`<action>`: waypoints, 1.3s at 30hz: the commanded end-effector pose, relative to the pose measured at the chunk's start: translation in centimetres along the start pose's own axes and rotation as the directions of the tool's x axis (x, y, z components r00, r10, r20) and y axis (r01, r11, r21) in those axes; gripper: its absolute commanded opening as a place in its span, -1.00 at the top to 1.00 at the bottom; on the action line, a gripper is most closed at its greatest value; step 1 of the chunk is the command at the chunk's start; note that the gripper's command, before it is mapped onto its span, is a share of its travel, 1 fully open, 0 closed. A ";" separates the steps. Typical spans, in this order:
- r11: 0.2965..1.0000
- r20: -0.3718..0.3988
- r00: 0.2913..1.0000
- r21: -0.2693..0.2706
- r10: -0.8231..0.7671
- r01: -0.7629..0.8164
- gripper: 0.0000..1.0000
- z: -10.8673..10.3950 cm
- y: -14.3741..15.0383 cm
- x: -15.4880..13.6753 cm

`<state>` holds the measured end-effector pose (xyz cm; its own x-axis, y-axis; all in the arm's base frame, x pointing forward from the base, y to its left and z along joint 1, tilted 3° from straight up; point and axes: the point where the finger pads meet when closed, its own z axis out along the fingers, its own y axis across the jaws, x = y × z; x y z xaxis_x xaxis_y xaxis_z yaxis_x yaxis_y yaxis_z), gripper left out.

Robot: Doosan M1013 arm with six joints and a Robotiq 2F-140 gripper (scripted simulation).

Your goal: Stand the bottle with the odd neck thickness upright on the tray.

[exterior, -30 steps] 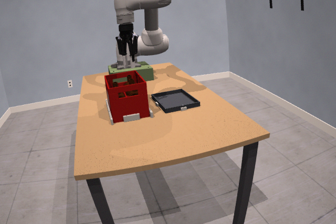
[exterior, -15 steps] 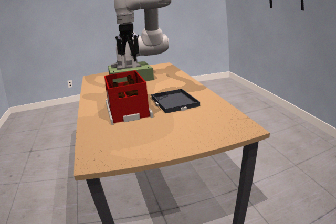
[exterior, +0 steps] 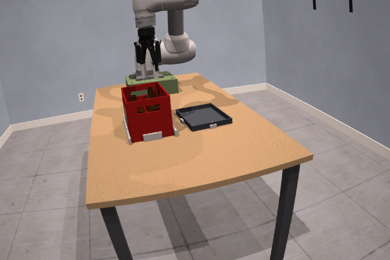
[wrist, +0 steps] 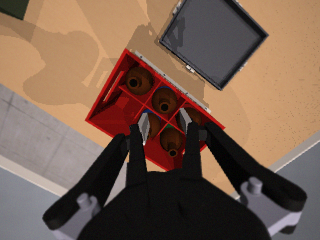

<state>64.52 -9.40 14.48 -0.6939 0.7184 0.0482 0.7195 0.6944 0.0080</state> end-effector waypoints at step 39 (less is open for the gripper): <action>1.000 0.003 1.000 -0.003 0.002 -0.002 0.24 3.0 0.2 0.2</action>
<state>64.48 -9.34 12.25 -0.6940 0.7186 0.0429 0.7196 0.6943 0.0104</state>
